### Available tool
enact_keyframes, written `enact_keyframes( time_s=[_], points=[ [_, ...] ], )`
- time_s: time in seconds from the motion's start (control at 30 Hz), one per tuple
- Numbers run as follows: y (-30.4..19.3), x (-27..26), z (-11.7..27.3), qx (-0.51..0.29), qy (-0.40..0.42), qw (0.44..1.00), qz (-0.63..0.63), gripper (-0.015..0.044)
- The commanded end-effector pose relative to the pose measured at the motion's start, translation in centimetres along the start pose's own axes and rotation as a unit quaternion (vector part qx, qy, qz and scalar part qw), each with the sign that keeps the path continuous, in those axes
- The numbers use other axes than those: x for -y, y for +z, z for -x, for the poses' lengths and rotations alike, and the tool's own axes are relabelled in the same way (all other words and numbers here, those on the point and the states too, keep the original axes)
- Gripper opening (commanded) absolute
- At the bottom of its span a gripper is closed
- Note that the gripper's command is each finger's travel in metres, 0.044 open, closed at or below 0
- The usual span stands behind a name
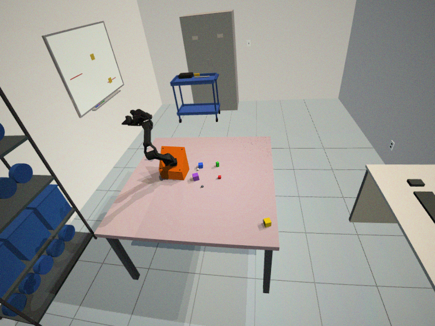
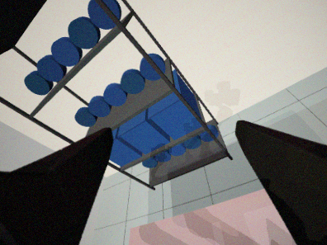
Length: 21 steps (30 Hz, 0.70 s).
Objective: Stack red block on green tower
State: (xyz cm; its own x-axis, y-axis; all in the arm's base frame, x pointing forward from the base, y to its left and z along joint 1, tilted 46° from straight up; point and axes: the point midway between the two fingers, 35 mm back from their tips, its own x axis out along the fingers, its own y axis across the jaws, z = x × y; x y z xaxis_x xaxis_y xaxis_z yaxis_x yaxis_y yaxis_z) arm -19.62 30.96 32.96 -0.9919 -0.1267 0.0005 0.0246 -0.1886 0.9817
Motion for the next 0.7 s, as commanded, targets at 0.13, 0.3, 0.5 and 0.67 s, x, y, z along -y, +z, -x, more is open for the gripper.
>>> enact_keyframes(
  time_s=[0.13, 0.3, 0.5, 0.67],
  points=[
    [3.6, 2.1, 3.3, 0.100, -0.022, 0.995, -0.016, 0.0440],
    [7.8, 5.4, 9.3, 0.237, -0.065, 0.968, -0.040, 0.0440],
    [10.0, 8.7, 16.8, 0.374, -0.125, 0.918, -0.050, 0.0440],
    [10.5, 10.8, 21.4, 0.439, -0.162, 0.881, -0.068, 0.0440]
  ],
)
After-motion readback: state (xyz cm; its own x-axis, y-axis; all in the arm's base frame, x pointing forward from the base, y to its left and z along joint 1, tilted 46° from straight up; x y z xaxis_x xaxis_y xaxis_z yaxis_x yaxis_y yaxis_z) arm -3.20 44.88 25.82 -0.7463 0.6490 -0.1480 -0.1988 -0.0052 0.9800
